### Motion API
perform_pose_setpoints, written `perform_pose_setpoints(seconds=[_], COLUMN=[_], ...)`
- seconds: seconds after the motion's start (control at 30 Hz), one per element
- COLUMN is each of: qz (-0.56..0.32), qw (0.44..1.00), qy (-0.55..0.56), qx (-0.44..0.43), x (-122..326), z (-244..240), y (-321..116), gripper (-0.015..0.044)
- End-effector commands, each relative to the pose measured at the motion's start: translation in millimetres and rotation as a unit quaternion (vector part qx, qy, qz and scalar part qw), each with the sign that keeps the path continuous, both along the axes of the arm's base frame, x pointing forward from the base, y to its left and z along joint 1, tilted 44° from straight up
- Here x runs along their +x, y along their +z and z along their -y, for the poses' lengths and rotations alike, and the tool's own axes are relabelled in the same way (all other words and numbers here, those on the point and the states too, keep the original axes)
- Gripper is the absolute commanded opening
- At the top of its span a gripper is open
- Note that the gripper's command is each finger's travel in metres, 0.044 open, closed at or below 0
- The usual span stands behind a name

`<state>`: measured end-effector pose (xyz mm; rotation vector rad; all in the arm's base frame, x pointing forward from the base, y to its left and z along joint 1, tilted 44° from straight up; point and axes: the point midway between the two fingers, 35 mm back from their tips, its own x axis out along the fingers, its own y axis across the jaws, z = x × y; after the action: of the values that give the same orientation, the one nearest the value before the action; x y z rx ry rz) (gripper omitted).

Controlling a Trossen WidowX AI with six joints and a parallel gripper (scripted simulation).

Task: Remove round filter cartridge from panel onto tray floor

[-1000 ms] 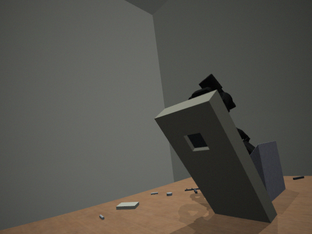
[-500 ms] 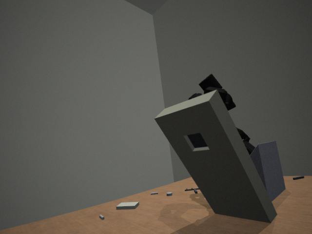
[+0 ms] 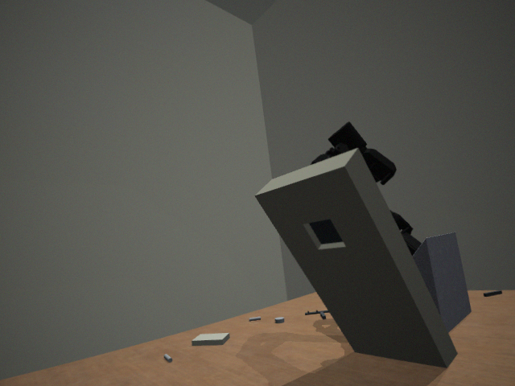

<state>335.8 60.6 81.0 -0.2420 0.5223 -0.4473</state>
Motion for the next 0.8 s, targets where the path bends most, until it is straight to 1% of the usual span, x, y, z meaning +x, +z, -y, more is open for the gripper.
perform_pose_setpoints(seconds=[0.0, 0.17, 0.33, 0.77], qz=[-0.034, -0.074, -0.065, -0.058], qw=[0.998, 0.989, 0.992, 0.994], qy=[0.028, 0.065, 0.056, 0.045], qx=[-0.048, -0.114, -0.097, -0.075], x=[2.7, 2.6, 0.9, -43.3], z=[2.3, 2.2, 0.5, -28.7], y=[-1.6, -1.5, -0.8, 22.1], gripper=[0.0000, 0.0000, 0.0000, 0.0000])
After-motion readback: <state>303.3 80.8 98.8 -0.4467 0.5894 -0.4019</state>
